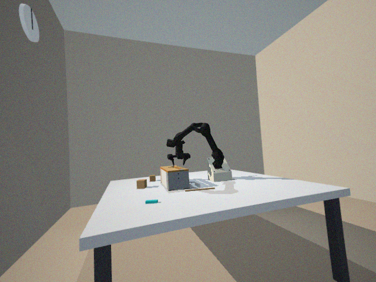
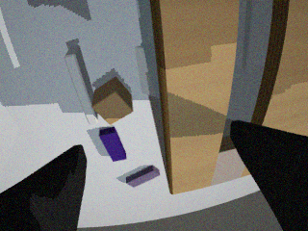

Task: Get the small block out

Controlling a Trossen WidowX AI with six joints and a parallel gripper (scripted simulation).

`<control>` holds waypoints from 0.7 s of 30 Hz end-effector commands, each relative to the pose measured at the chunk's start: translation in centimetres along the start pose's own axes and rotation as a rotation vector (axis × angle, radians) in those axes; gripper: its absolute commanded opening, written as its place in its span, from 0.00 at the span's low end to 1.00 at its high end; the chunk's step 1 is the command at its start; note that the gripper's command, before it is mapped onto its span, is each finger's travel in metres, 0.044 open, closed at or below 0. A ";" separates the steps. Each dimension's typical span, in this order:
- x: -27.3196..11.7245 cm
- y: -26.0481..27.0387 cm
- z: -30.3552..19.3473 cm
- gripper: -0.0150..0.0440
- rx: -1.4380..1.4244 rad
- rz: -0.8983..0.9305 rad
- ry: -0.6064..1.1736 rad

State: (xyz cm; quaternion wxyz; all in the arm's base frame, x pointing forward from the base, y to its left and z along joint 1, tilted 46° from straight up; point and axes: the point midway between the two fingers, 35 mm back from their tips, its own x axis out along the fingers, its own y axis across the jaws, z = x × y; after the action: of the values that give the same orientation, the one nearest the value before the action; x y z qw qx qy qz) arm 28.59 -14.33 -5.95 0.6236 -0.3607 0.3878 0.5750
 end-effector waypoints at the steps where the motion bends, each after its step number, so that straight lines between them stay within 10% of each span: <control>1: -1.9 -0.2 -0.3 0.93 -0.010 -0.007 0.010; 7: -1.5 -0.2 -0.5 0.84 0.070 -0.020 0.002; 21: -1.2 1.1 -3.1 0.74 1.567 -0.007 -0.178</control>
State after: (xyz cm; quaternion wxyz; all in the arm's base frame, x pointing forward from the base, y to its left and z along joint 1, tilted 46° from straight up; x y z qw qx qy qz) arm 28.03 -16.59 -4.97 0.7357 -0.0988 0.5463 0.3879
